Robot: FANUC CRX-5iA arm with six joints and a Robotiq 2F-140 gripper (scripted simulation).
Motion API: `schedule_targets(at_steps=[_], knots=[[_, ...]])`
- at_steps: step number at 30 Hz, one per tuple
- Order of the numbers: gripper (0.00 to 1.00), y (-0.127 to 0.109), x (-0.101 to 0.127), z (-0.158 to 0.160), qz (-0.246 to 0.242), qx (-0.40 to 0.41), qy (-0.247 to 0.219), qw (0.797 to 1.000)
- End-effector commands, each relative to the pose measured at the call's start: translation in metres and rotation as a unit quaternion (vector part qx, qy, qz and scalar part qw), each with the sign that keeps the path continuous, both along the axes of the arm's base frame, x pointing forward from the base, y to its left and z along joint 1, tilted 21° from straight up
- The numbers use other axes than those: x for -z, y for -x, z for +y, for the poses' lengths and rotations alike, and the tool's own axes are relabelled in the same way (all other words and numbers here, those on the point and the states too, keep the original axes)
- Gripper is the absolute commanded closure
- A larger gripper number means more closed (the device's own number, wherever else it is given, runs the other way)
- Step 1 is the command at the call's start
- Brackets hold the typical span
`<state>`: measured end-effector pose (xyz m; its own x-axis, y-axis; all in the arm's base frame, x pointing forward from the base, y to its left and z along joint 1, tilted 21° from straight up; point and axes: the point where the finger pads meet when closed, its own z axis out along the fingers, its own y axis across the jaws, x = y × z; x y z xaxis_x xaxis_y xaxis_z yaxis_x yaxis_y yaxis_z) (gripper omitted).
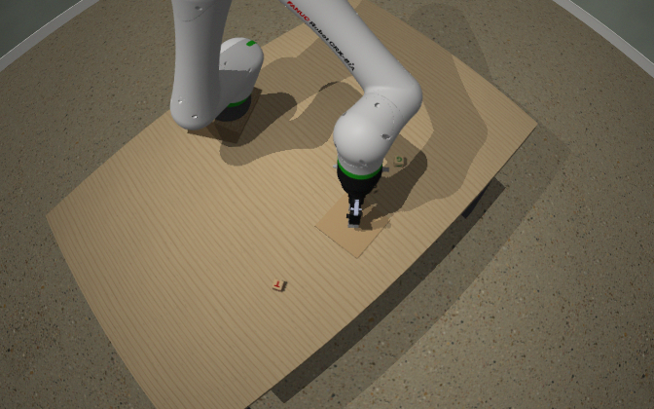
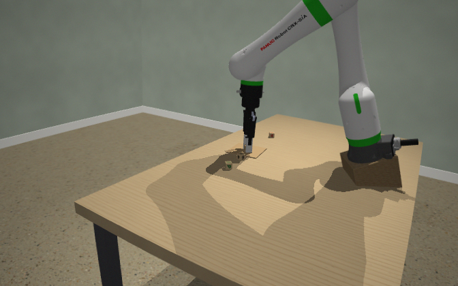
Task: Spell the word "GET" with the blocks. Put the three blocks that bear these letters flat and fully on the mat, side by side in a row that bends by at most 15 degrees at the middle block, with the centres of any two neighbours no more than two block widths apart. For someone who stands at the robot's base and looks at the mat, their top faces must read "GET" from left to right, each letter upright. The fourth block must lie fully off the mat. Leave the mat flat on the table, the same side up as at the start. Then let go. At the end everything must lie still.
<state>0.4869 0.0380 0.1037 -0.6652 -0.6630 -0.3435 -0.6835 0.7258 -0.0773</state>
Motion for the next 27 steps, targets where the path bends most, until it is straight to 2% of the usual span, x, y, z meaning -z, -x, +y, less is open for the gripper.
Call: schedule_targets(at_steps=[1,12,13,27], knots=[[0.75,-0.0001,-0.0002,-0.0001,0.0,0.0,0.0,1.0],[0.75,-0.0001,-0.0002,-0.0001,0.0,0.0,0.0,1.0],[0.87,-0.0001,-0.0002,-0.0001,0.0,0.0,0.0,1.0],[0.87,-0.0001,-0.0002,-0.0001,0.0,0.0,0.0,1.0]])
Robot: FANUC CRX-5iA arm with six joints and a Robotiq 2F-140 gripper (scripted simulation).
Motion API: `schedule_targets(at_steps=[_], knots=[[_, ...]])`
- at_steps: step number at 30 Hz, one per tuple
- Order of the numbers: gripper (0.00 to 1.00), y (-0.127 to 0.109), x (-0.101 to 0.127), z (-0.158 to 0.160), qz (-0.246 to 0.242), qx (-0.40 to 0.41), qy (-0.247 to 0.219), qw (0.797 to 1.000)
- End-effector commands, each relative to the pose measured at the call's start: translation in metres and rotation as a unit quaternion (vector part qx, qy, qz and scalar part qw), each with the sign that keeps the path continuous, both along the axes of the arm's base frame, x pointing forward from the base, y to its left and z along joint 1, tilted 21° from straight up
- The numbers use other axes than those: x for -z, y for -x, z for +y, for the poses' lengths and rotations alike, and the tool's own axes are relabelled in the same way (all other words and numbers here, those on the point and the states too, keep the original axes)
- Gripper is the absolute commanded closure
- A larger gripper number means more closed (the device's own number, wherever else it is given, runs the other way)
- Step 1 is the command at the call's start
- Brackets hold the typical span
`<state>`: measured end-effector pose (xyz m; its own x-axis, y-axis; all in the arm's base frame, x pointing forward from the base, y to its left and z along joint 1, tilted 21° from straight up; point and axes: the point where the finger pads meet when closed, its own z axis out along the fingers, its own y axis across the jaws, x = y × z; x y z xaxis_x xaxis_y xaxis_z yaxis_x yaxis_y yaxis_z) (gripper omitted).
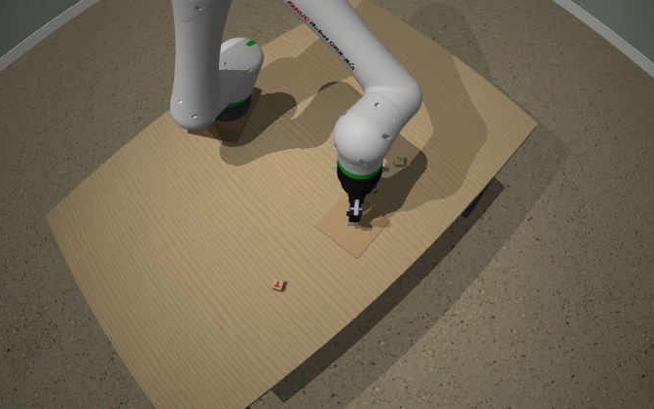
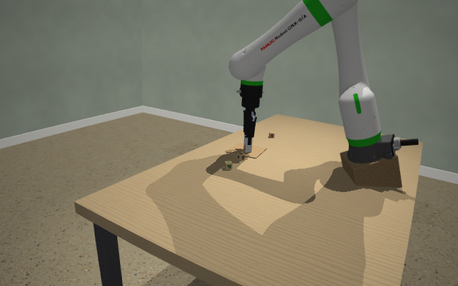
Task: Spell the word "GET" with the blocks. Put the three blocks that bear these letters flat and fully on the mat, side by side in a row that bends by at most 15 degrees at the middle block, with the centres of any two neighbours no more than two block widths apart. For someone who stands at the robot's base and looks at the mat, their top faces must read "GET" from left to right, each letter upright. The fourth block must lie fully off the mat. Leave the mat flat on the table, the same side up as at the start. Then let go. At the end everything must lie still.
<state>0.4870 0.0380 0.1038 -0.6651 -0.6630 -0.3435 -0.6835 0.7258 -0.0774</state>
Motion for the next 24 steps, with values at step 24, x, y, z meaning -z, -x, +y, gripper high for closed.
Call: schedule_targets(at_steps=[24], knots=[[0.87,0.0017,-0.0058,-0.0011,0.0,0.0,0.0,1.0]])
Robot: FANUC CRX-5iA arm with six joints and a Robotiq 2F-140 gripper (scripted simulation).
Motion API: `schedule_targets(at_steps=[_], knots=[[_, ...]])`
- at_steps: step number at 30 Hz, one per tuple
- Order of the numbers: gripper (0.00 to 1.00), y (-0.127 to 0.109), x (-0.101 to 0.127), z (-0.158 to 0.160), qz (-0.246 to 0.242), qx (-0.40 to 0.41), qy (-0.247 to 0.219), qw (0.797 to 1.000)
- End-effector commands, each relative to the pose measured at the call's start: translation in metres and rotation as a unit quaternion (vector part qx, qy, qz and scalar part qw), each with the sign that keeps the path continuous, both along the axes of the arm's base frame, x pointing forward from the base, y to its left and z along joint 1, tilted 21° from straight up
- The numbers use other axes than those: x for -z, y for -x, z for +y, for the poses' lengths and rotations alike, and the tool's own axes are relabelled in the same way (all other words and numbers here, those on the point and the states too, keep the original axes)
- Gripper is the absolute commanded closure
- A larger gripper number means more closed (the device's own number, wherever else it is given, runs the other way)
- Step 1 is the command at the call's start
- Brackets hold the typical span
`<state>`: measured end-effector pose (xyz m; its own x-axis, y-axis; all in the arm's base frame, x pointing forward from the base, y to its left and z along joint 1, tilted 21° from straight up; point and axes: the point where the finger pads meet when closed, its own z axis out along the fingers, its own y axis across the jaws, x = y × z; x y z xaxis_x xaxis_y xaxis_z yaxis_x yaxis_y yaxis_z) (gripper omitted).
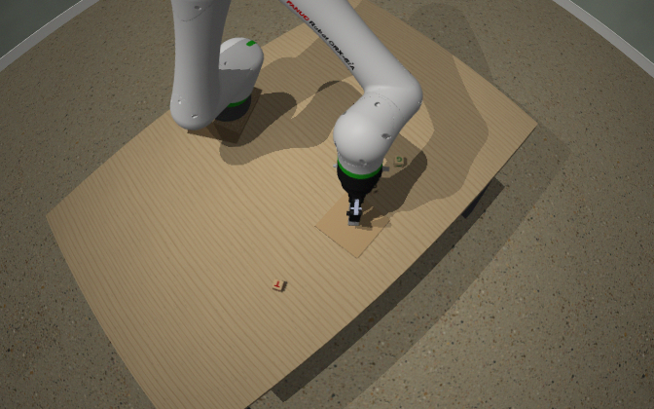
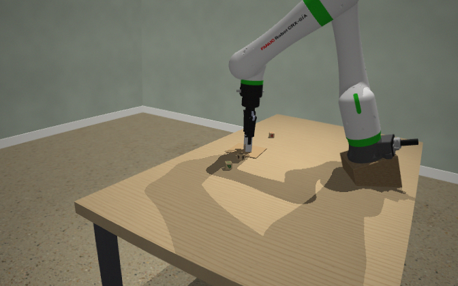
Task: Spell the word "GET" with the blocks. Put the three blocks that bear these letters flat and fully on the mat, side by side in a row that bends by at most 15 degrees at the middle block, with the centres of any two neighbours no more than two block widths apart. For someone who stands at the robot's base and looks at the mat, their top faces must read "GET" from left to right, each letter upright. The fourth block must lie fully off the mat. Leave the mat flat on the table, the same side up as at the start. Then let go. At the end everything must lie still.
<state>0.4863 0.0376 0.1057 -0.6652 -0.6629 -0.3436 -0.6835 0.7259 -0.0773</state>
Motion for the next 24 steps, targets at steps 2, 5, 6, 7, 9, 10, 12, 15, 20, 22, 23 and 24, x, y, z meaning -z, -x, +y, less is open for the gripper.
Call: schedule_targets(at_steps=[2,5,6,7,9,10,12,15,20,22,23,24], knots=[[0.87,0.004,-0.012,-0.002,0.0,0.0,0.0,1.0],[0.87,0.005,-0.017,-0.003,0.0,0.0,0.0,1.0],[0.87,0.007,-0.023,-0.005,0.0,0.0,0.0,1.0],[0.87,0.009,-0.03,-0.006,0.0,0.0,0.0,1.0],[0.87,0.014,-0.045,-0.009,0.0,0.0,0.0,1.0],[0.87,0.016,-0.052,-0.01,0.0,0.0,0.0,1.0],[0.87,0.021,-0.066,-0.013,0.0,0.0,0.0,1.0],[0.87,0.026,-0.082,-0.016,0.0,0.0,0.0,1.0],[0.87,0.029,-0.092,-0.018,0.0,0.0,0.0,1.0],[0.87,0.029,-0.092,-0.018,0.0,0.0,0.0,1.0],[0.87,0.029,-0.092,-0.018,0.0,0.0,0.0,1.0],[0.87,0.029,-0.092,-0.018,0.0,0.0,0.0,1.0]])
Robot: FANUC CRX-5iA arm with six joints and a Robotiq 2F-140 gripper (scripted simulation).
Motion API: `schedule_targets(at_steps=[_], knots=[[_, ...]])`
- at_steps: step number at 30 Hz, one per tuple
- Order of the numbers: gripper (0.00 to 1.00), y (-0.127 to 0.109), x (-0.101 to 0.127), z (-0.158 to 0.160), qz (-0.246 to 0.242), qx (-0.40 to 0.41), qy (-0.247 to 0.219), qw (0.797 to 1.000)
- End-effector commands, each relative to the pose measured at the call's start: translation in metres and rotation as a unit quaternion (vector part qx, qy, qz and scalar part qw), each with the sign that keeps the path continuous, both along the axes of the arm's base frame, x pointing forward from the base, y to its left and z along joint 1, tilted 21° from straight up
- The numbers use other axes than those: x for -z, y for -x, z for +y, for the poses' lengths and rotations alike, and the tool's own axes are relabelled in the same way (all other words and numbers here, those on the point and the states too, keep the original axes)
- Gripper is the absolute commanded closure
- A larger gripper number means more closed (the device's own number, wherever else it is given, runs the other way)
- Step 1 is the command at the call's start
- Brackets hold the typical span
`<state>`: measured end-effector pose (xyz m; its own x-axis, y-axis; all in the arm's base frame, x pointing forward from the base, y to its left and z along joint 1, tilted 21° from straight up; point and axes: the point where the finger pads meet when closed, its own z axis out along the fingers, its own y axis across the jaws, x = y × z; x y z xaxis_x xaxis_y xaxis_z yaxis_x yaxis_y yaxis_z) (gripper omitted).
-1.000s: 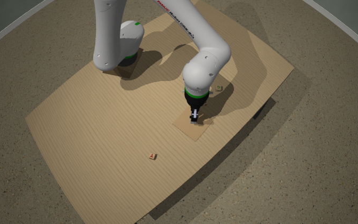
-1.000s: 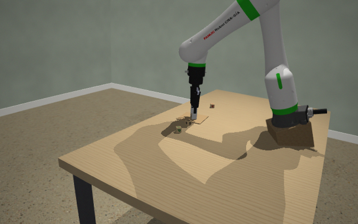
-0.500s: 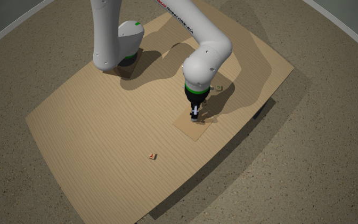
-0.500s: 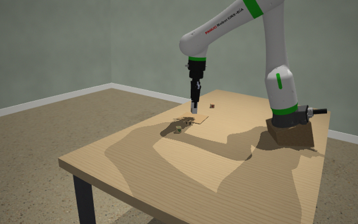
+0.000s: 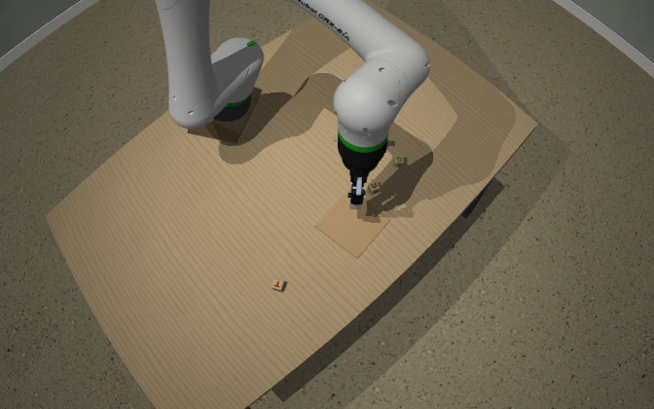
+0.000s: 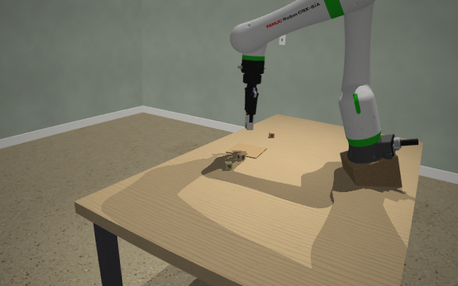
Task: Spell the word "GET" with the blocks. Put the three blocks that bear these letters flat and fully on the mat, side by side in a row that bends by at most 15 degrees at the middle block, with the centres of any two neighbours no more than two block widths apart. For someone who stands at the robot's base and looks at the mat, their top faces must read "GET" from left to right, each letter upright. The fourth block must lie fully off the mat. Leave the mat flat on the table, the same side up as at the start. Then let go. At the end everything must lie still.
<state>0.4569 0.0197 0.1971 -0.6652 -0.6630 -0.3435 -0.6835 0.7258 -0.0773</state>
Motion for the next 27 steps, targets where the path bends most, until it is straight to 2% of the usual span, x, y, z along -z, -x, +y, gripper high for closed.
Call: schedule_targets(at_steps=[1,8,15,18,27], knots=[[0.87,-0.0001,-0.0003,-0.0001,0.0,0.0,0.0,1.0],[0.87,-0.0001,-0.0003,-0.0001,-0.001,-0.003,0.001,1.0],[0.87,-0.0004,-0.0004,-0.0004,-0.01,-0.051,0.016,0.999],[0.87,-0.0008,-0.0005,-0.0008,-0.023,-0.117,0.038,0.992],[0.87,-0.0016,-0.0006,-0.0016,-0.046,-0.236,0.076,0.968]])
